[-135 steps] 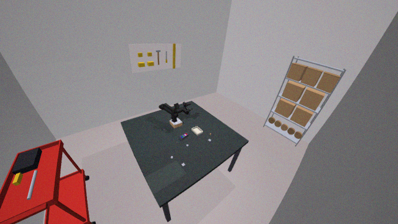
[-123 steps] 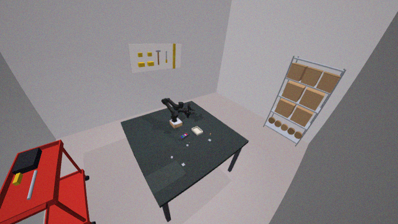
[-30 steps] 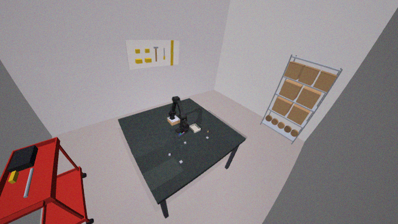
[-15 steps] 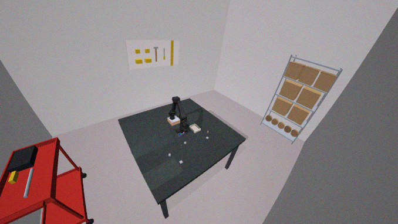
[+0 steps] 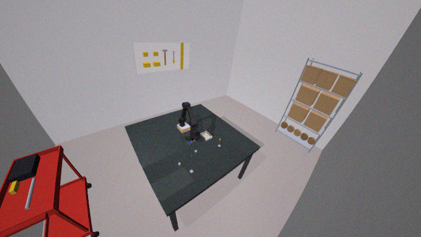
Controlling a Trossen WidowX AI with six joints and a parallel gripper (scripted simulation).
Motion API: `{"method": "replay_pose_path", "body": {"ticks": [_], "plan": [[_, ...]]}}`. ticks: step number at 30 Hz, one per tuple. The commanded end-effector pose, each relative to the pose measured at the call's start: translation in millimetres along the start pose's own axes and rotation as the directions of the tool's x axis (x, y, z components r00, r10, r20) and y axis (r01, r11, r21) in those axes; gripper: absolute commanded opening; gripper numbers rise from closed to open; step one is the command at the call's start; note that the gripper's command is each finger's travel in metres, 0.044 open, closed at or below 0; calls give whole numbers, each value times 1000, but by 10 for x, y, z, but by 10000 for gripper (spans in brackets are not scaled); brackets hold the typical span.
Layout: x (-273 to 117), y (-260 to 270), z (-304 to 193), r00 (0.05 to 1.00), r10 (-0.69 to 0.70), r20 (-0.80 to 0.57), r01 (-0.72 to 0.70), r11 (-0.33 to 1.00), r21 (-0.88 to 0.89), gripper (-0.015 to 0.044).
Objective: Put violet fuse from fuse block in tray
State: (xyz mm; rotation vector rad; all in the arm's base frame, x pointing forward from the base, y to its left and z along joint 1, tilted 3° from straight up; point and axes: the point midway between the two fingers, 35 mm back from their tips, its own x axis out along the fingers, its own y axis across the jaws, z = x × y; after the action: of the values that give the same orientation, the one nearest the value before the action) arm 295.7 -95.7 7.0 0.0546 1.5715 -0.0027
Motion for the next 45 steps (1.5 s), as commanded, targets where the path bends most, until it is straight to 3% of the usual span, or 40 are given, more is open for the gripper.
{"method": "replay_pose_path", "body": {"ticks": [1, 45], "plan": [[-23, -1, 5, 1000, -1, 1, 1, 1000, 0, 0], [-238, -3, 5, 1000, -2, -1, 2, 1000, 0, 0]]}}
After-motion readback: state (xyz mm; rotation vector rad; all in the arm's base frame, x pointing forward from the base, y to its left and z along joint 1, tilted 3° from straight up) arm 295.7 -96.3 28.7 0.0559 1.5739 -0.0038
